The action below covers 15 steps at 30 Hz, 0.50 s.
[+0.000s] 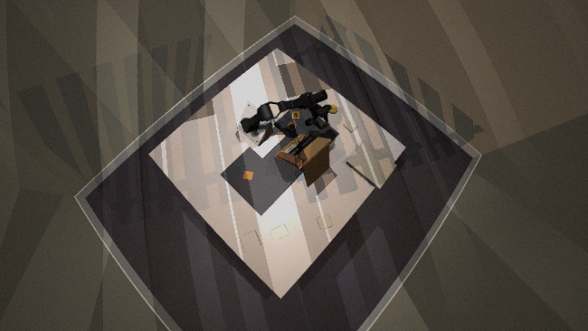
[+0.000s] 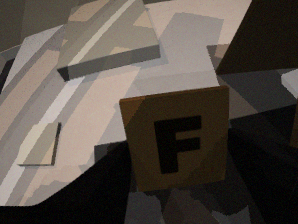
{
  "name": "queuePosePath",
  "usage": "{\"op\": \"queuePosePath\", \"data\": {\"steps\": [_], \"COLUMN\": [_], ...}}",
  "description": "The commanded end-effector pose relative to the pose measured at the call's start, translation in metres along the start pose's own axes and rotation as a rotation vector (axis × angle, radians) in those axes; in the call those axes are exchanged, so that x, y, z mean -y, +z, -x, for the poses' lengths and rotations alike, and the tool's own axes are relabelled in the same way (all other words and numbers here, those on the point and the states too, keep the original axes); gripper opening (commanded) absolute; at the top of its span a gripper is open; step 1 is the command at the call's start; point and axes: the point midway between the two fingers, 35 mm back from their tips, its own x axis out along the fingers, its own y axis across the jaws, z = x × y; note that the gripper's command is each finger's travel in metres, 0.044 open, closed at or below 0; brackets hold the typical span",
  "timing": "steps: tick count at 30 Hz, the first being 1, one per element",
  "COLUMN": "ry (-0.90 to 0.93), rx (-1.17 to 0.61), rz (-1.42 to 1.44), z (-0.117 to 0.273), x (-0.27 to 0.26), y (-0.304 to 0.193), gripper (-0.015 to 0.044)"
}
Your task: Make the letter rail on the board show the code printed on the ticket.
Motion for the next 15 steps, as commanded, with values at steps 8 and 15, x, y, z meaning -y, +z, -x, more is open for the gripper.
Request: {"op": "queuePosePath", "data": {"steps": [8, 15], "ry": [-0.003, -0.003], "rx": [0.002, 0.002], "rz": [0.005, 0.005], "z": [0.0005, 0.0004], "x": [0.0063, 0.0098], "y": [0.0001, 0.0002], "gripper": [0.0, 0.0]}}
